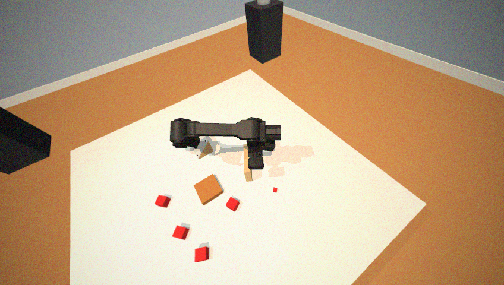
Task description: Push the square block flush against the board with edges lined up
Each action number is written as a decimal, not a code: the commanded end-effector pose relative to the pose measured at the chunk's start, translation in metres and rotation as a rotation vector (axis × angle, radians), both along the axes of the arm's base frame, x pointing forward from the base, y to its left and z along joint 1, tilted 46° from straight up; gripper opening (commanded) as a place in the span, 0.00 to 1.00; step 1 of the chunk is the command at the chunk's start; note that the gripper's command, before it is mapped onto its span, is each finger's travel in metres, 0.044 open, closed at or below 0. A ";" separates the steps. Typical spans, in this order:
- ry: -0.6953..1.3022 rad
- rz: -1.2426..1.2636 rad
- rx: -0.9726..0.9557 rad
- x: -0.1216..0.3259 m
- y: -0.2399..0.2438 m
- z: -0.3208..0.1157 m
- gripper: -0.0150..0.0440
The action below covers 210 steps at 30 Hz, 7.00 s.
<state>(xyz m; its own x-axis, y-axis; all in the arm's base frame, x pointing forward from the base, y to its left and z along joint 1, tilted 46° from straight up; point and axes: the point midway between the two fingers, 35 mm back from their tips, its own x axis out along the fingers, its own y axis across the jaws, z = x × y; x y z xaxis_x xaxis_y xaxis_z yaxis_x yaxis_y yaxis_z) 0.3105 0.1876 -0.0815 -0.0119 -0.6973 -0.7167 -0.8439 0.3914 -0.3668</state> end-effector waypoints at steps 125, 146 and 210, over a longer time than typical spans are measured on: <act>0.001 0.006 -0.001 -0.007 0.021 0.037 0.25; 0.002 0.010 -0.004 -0.019 -0.017 0.059 0.25; 0.006 0.006 -0.015 -0.087 -0.161 0.037 0.25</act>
<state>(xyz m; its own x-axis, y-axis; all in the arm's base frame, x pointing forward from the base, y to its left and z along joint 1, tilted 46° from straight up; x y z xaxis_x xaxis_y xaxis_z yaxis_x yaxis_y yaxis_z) 0.2198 0.0230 -0.0414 -0.0133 -0.7133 -0.7007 -0.8525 0.3744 -0.3649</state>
